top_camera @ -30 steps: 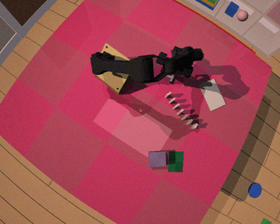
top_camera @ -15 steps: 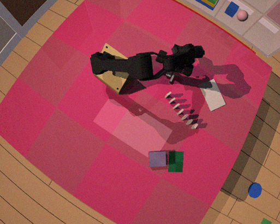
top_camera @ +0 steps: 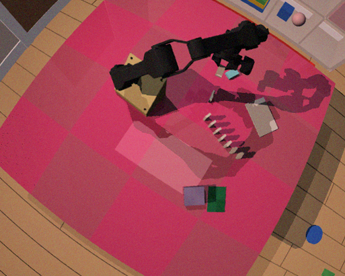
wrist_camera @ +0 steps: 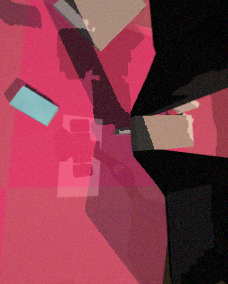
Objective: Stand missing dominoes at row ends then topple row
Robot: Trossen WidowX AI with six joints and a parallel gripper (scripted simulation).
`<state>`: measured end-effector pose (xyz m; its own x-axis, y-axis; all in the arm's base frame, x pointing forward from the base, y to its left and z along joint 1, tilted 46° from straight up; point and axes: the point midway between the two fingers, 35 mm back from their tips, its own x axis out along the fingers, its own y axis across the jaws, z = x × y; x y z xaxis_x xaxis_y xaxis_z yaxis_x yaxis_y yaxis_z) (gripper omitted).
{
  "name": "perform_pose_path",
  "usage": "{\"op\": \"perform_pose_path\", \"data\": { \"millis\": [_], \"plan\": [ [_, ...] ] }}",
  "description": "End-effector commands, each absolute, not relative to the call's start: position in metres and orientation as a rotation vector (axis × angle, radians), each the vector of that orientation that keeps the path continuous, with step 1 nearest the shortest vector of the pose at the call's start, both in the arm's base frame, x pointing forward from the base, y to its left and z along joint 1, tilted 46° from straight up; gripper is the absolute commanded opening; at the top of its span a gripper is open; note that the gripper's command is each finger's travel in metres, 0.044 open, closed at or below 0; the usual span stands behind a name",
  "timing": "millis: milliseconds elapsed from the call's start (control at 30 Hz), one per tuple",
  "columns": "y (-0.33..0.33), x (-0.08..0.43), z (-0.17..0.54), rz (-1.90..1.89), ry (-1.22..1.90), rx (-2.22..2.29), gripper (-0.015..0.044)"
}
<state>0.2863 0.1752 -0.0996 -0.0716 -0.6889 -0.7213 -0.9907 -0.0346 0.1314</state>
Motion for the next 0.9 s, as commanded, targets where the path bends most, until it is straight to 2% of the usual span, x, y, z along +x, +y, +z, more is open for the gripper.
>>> {"op": "perform_pose_path", "data": {
  "millis": [0, 233, 500, 867],
  "plan": [
    [0.170, 0.289, -0.089, 0.854, 1.826, -1.723, 0.0107],
    [0.094, 0.310, -0.003, 0.412, 1.837, -1.435, 0.0107],
    [-0.003, 0.287, 0.078, -0.087, 1.784, -1.093, 0.0107],
    [-0.015, 0.277, 0.077, -0.076, 1.786, -0.995, 0.0107]
  ]
}}
